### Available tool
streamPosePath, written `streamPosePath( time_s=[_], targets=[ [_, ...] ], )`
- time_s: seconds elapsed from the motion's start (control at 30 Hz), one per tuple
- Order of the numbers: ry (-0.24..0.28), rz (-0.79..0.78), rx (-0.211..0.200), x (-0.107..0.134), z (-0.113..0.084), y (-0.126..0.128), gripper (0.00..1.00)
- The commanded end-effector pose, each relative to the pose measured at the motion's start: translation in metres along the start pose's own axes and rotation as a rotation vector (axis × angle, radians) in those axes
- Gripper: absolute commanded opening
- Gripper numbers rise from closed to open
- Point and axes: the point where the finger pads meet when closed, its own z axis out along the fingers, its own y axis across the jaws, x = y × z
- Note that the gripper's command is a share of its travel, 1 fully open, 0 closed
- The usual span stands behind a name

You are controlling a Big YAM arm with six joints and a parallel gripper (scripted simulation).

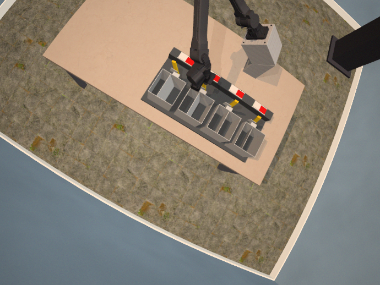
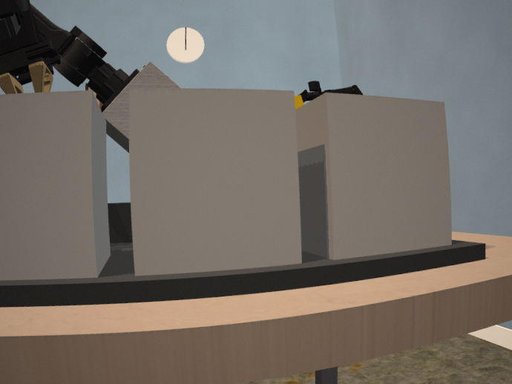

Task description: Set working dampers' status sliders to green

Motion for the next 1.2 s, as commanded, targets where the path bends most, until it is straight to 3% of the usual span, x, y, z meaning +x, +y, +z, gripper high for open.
streamPosePath(
  time_s=[0.0,0.8,1.17],
  targets=[
    [-0.002,0.006,0.001,-0.001,0.004,-0.001,0.17],
    [-0.002,0.004,0.003,-0.001,0.004,0.001,0.17],
    [-0.008,-0.008,0.036,-0.002,0.001,0.013,0.17]
  ],
)
